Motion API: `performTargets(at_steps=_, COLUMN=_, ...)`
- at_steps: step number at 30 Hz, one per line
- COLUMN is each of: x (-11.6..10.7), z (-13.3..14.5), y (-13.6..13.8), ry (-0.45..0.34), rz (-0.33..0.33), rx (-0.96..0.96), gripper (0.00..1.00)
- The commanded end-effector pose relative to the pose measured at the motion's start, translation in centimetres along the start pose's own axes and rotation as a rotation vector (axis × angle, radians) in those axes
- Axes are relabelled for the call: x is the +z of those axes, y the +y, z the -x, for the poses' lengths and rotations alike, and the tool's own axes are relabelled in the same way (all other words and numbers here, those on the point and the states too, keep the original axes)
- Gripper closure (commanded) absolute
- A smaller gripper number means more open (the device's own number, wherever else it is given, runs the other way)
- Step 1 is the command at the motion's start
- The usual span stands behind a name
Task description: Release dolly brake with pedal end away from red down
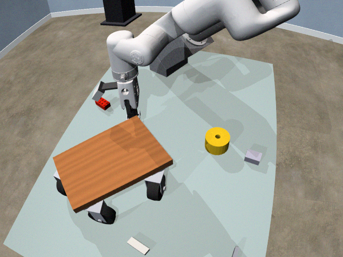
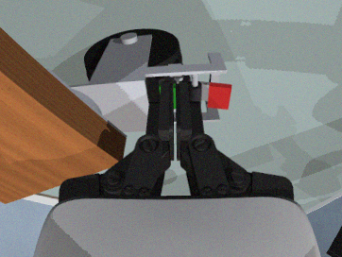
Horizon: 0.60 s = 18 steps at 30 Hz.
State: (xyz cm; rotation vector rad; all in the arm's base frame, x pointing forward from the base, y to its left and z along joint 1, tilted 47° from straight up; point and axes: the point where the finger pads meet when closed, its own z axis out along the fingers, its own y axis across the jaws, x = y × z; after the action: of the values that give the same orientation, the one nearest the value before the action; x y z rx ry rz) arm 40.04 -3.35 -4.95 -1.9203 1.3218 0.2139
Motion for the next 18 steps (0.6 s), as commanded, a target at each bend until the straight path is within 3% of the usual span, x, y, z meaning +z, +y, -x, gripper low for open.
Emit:
performTargets(at_steps=1, x=0.2, z=0.2, y=0.2, ry=-0.005, rz=0.004, rx=0.001, gripper=1.0)
performTargets(at_steps=9, x=0.1, z=0.2, y=0.2, ry=-0.005, rz=0.004, rx=0.001, gripper=1.0)
performTargets(at_steps=18, x=-1.8, z=0.1, y=0.2, ry=-0.005, rz=0.004, rx=0.001, gripper=1.0)
